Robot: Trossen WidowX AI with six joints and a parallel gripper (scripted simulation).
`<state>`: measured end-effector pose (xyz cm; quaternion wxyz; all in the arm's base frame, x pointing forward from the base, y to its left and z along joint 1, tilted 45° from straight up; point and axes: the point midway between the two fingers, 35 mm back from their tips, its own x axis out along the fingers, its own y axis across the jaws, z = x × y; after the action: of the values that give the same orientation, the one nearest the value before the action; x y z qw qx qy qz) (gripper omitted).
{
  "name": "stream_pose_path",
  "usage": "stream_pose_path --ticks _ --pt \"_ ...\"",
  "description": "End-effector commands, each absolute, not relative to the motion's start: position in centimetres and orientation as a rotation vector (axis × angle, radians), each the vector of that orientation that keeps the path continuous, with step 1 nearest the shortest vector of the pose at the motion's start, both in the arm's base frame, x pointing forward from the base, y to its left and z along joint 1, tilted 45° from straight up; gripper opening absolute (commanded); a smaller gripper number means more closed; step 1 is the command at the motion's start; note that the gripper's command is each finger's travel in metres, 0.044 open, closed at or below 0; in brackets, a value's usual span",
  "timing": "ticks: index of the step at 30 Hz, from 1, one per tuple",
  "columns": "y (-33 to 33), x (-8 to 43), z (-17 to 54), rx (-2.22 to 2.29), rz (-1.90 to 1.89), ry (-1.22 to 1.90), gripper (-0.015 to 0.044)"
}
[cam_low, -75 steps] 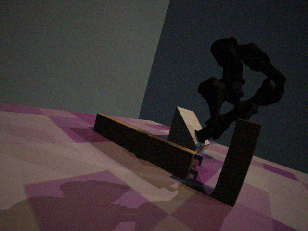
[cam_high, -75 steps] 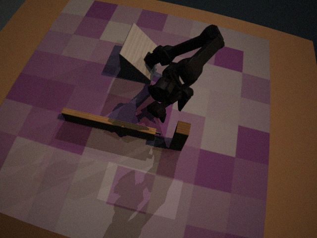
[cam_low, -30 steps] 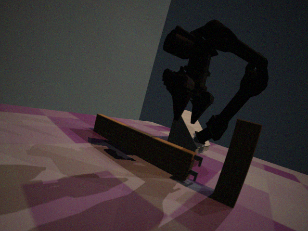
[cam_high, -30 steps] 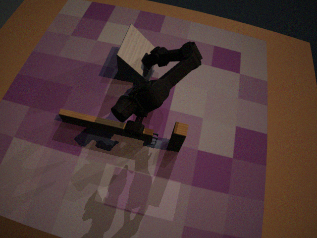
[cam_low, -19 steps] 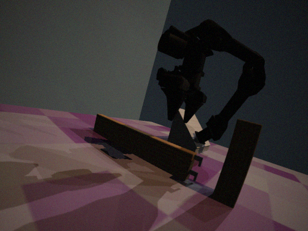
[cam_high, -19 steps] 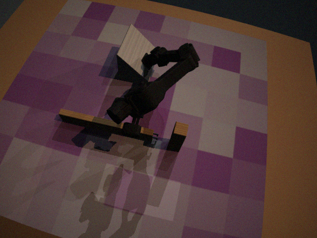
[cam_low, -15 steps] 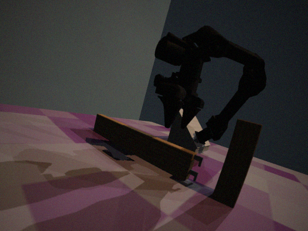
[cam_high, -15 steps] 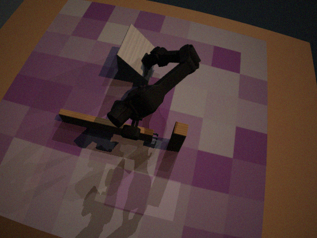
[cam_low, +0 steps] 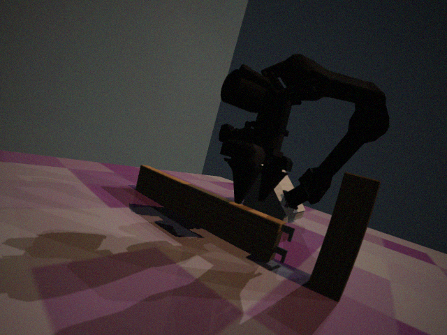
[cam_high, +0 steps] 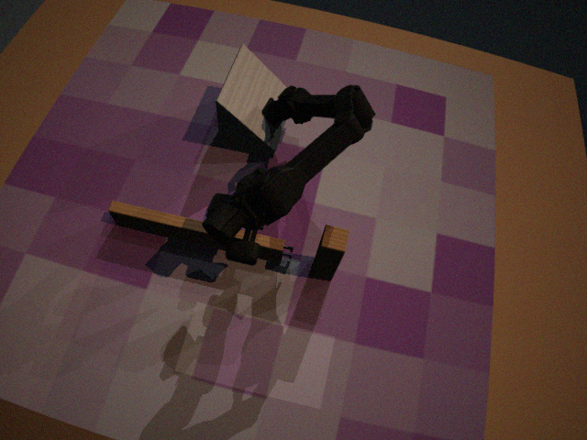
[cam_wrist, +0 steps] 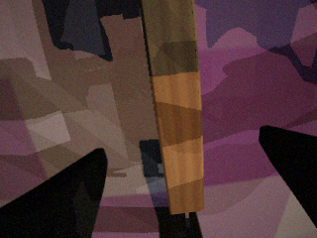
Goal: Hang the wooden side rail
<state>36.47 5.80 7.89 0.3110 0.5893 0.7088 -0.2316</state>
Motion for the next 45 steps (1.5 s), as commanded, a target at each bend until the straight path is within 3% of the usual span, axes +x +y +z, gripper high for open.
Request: stream_pose_path --ticks 1,39,45 --pt "6.3 36.4 7.5 1.564 -0.612 1.867 0.044" --pt "10.4 35.7 3.4 1.566 -0.609 1.869 0.044" --pt "10.4 35.7 3.4 1.566 -0.609 1.869 0.0282"
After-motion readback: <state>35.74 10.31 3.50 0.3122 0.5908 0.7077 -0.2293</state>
